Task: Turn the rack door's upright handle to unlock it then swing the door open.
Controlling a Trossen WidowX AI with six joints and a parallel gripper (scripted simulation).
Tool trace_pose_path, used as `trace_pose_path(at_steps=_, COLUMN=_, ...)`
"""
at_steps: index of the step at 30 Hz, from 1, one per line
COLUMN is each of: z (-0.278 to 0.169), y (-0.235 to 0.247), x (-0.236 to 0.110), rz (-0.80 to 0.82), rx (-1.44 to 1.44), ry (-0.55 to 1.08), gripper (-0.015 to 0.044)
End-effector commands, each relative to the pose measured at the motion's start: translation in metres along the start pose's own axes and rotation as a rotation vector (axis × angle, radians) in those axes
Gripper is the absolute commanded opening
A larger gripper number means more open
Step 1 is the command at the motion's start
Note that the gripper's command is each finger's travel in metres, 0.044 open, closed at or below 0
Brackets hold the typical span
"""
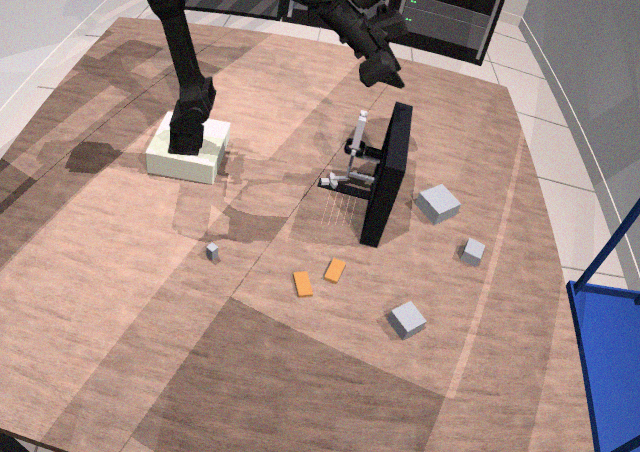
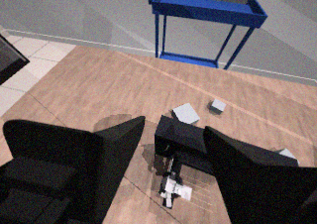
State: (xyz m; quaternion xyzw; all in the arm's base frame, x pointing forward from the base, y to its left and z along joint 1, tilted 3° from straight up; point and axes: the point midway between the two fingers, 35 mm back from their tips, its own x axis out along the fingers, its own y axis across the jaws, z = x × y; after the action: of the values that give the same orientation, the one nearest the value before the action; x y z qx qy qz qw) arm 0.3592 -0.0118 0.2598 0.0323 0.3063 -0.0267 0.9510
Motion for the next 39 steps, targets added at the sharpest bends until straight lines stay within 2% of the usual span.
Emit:
trace_pose_path(at_steps=1, z=-0.004, y=-0.002, x=0.005, rz=-0.006, rx=0.019, ry=0.087, gripper=0.0282)
trace_pose_path(at_steps=17, z=-0.029, y=-0.013, x=0.016, rz=-0.048, rx=0.087, ry=0.450, gripper=0.0282)
trace_pose_path(at_steps=34, z=-0.054, y=-0.022, x=0.008, rz=-0.103, rx=0.168, ry=0.836, gripper=0.0282)
trace_pose_path(at_steps=39, z=-0.056, y=-0.023, x=0.007, rz=-0.108, rx=0.175, ry=0.870, gripper=0.0282)
